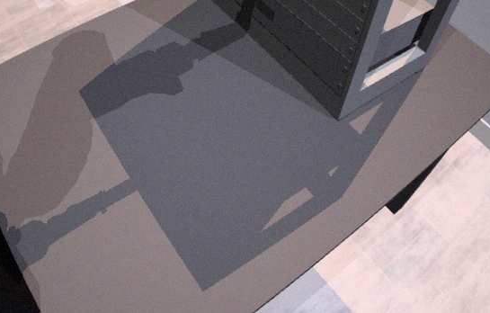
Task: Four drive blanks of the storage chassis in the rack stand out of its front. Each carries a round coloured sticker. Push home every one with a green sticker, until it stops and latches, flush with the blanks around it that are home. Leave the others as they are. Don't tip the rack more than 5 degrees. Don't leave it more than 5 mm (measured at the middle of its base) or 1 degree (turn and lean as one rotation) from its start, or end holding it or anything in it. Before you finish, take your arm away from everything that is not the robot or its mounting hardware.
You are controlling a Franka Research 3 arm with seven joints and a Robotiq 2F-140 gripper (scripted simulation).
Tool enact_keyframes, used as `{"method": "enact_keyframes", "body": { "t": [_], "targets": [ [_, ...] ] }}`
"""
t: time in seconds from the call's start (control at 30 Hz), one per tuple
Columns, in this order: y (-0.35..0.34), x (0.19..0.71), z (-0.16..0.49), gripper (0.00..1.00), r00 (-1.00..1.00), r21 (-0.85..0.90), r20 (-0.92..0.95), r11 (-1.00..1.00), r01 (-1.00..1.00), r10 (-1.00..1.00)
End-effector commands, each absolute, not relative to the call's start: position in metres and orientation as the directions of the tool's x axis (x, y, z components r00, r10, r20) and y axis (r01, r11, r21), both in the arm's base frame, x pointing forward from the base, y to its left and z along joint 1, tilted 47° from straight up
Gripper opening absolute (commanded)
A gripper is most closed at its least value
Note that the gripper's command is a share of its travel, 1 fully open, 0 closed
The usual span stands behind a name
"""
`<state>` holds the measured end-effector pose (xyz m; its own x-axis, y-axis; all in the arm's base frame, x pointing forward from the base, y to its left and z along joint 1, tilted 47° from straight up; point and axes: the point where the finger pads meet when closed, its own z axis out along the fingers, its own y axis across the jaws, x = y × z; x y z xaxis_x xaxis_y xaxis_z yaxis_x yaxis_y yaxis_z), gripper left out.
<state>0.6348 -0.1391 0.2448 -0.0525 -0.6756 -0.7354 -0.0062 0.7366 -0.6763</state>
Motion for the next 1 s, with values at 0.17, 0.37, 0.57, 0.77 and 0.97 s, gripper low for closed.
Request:
{"method": "enact_keyframes", "body": {
  "t": [0.17,0.37,0.57,0.77,0.97],
  "targets": [
    [-0.154,0.632,0.232,0.00,-0.054,-0.682,-0.730,0.731,-0.003,-0.681],
    [-0.168,0.630,0.218,0.00,-0.054,-0.682,-0.730,0.731,-0.003,-0.681],
    [-0.195,0.626,0.192,0.00,-0.054,-0.682,-0.730,0.731,-0.003,-0.681],
    [-0.212,0.624,0.175,0.00,-0.054,-0.682,-0.730,0.731,-0.003,-0.681],
    [-0.220,0.623,0.167,0.00,-0.054,-0.682,-0.730,0.731,-0.003,-0.681]
  ]
}}
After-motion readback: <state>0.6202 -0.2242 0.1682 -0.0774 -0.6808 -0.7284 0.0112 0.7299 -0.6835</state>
